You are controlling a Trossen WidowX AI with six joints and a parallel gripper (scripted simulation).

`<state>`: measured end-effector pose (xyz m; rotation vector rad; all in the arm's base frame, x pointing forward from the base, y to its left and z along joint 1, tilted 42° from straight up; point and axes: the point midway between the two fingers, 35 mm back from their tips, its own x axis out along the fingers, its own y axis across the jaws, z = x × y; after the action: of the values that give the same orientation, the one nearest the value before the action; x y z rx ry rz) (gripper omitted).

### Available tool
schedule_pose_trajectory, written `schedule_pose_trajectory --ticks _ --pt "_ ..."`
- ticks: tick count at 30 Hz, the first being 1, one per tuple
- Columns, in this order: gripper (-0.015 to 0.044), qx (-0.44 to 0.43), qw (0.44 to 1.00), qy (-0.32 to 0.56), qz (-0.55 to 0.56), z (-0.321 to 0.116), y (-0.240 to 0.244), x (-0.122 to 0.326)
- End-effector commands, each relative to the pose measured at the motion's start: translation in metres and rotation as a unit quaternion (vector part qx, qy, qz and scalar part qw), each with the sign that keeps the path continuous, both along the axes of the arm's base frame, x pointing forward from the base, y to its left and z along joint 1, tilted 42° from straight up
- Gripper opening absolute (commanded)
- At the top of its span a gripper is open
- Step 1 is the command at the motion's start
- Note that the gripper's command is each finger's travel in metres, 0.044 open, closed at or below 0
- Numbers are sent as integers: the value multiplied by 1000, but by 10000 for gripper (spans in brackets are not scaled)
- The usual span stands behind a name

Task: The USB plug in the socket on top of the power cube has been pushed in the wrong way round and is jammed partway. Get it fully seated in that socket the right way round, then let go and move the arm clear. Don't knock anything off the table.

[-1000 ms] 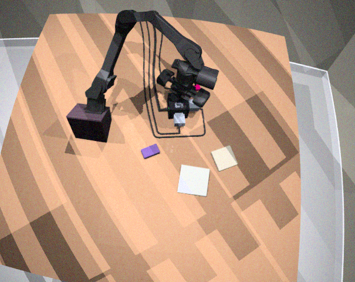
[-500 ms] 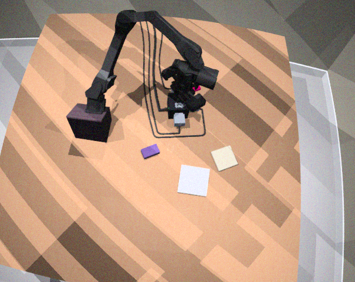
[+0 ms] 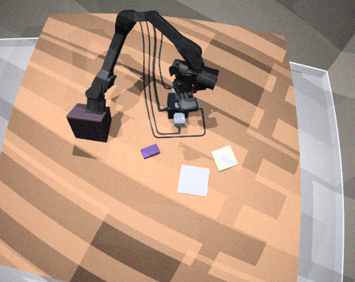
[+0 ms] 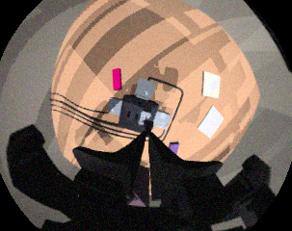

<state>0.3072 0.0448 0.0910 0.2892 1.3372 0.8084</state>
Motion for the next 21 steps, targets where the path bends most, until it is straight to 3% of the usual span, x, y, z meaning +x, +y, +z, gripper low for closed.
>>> schedule_pose_trajectory --ticks 1,21 --pt "0 1 999 34 -37 0 1 0" --pt "0 4 952 204 -229 0 1 0"
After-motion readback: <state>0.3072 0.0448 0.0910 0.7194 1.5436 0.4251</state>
